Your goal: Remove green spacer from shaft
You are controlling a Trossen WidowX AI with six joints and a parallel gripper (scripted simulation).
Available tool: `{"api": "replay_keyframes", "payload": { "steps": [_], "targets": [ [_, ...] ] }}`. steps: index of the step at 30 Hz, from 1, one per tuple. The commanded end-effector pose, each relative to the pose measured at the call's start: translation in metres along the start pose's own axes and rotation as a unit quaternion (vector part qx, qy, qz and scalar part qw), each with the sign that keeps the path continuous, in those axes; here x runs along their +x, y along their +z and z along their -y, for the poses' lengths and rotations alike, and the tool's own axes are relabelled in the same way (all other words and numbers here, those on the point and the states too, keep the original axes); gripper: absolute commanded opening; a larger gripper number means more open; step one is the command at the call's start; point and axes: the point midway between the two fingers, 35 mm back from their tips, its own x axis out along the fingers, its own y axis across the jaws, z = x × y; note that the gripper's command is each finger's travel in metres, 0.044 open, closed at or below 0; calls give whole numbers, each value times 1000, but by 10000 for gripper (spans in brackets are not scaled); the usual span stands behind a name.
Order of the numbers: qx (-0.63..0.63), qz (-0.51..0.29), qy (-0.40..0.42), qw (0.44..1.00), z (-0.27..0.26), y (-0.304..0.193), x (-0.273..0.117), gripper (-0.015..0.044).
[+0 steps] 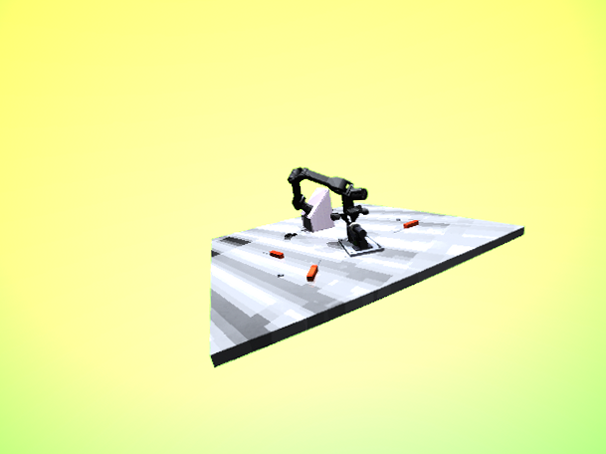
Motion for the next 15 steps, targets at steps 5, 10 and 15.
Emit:
{"api": "replay_keyframes", "payload": {
  "steps": [5,10,15],
  "targets": [
    [2,5,0,1000,0,4,0,0],
    [0,0,0,1000,0,0,0,26],
    [0,0,0,1000,0,0,0,157]
  ]
}}
